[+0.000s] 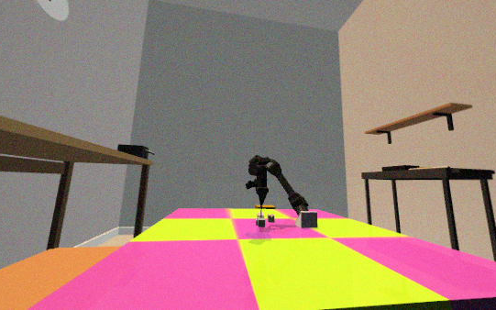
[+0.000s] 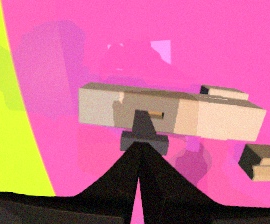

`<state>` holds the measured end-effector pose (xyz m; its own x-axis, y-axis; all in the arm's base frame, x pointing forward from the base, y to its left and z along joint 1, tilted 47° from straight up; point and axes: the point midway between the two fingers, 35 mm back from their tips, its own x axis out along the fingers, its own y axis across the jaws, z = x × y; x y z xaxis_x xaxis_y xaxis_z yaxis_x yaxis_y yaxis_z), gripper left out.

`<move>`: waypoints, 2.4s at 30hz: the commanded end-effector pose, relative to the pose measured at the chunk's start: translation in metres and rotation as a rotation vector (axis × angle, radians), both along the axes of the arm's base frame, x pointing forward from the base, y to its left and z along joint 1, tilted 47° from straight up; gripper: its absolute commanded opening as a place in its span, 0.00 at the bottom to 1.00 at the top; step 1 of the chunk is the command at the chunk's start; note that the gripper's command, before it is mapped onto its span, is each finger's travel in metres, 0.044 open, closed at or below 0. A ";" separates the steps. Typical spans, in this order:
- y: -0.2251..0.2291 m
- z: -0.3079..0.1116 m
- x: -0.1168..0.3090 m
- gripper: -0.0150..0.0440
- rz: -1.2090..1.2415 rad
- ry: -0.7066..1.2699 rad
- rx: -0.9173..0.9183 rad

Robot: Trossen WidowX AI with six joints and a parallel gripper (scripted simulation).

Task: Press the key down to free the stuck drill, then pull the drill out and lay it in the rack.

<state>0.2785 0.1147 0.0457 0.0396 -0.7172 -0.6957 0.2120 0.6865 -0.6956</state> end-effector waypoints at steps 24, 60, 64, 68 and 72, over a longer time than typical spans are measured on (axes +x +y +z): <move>-0.008 -0.005 0.001 0.25 0.006 -0.002 -0.005; -0.016 -0.013 -0.003 0.25 0.006 -0.002 -0.006; -0.016 -0.014 -0.003 0.25 0.006 -0.002 -0.006; -0.017 -0.014 -0.004 0.25 0.006 -0.002 -0.006; -0.018 -0.015 -0.004 0.25 0.006 -0.002 -0.006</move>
